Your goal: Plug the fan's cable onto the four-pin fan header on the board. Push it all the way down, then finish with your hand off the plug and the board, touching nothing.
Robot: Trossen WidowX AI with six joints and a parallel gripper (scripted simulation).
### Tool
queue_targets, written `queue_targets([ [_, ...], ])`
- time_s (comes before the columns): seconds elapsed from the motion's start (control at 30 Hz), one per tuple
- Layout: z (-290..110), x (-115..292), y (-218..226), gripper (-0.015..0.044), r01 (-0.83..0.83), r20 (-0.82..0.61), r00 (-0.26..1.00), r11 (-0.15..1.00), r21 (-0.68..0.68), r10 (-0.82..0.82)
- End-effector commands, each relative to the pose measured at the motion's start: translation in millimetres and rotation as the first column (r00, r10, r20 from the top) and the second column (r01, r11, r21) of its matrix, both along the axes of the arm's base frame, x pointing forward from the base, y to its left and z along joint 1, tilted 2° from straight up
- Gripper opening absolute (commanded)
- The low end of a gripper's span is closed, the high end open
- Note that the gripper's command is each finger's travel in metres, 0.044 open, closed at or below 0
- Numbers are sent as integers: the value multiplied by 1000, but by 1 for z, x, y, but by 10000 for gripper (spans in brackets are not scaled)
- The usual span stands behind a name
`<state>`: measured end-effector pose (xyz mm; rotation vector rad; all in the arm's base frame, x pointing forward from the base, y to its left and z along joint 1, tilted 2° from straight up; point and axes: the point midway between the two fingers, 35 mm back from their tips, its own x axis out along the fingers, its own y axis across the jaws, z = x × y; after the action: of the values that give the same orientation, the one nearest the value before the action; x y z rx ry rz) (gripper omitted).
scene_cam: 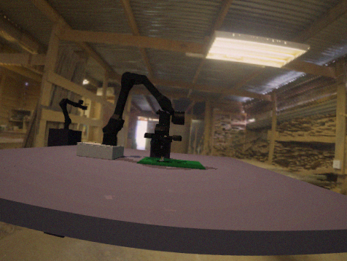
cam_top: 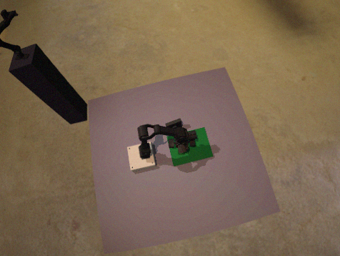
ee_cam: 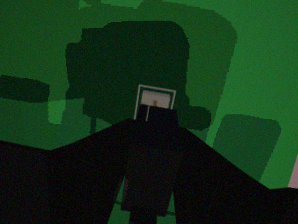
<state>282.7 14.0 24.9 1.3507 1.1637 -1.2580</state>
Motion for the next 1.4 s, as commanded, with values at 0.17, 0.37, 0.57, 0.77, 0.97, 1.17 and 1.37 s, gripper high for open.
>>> queue_targets([
  [0.17,-2,2,-1,0,2,3,1000,1000,-5,-2],
  [0.37,-3,3,0,0,2,3,1000,1000,-5,-2],
  [0.57,-4,4,0,0,2,3,1000,1000,-5,-2],
  [0.77,-8,4,0,0,2,3,1000,1000,-5,-2],
  [0.97,-13,4,0,0,2,3,1000,1000,-5,-2],
  [1.17,-18,4,0,0,2,3,1000,1000,-5,-2],
  [1.37,-18,2,1,53,0,-5,1000,1000,0,0],
])
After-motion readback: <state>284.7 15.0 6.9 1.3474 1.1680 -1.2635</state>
